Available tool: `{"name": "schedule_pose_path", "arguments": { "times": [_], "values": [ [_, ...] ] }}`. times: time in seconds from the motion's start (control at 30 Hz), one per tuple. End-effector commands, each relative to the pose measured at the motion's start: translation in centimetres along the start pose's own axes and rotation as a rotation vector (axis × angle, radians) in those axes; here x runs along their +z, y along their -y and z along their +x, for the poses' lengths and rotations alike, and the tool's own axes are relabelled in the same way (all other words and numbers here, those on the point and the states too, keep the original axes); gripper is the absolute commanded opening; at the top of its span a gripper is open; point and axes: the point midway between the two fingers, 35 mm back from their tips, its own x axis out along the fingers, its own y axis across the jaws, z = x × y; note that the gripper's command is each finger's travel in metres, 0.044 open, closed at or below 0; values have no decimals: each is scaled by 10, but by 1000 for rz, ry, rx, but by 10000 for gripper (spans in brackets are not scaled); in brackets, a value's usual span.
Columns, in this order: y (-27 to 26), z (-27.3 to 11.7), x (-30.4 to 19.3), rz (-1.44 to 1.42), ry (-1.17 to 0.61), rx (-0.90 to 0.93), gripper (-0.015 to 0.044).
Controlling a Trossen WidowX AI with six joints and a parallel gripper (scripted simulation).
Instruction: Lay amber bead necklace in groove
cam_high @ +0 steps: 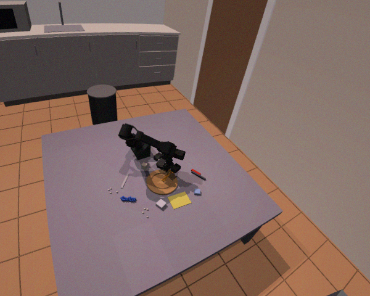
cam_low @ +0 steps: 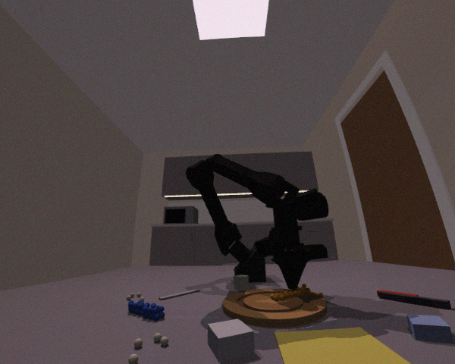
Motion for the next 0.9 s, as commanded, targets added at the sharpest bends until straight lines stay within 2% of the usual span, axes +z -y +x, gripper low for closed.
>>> {"name": "schedule_pose_path", "arguments": {
  "times": [0.0,0.33,0.6,0.87],
  "values": [
    [0,0,0,1,0,1,0],
    [0,-1,0,0,0,0,0],
    [1,-23,0,-8,3,-1,0],
    [-2,-25,8,-8,3,-1,0]
  ]
}}
